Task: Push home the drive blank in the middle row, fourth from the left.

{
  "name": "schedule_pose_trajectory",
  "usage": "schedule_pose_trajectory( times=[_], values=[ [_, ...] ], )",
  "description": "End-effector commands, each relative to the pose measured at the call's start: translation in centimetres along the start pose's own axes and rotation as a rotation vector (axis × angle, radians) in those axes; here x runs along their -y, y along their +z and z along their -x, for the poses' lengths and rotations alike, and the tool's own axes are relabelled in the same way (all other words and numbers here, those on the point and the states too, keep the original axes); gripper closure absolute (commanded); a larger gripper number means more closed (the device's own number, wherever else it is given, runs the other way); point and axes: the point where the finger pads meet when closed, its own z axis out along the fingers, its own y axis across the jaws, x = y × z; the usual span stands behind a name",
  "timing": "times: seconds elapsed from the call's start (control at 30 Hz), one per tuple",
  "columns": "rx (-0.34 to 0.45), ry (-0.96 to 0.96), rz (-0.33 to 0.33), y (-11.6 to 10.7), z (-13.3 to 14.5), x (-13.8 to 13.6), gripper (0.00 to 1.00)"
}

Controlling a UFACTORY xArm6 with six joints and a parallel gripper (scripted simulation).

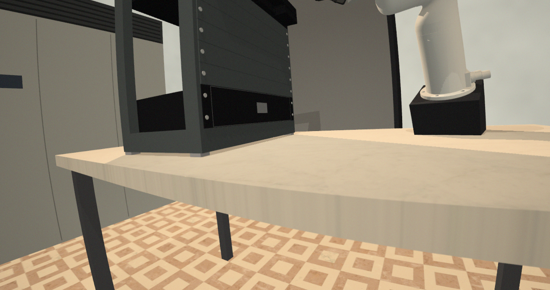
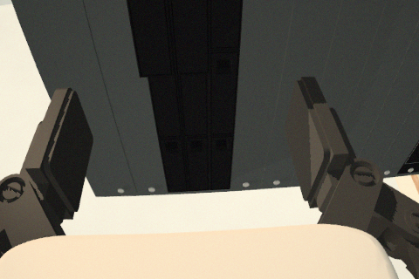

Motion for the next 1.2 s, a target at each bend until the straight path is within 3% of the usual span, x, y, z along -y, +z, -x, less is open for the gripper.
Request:
schedule_pose_trajectory(
  times=[0.0,0.27,1.17],
  values=[
    [0.004,-0.002,-0.002,0.2,-2.8,0.6,0.00],
    [0.004,-0.002,-0.002,0.4,-6.0,1.3,0.00],
    [0.004,-0.002,-0.002,0.4,-6.1,1.3,0.00]
  ],
)
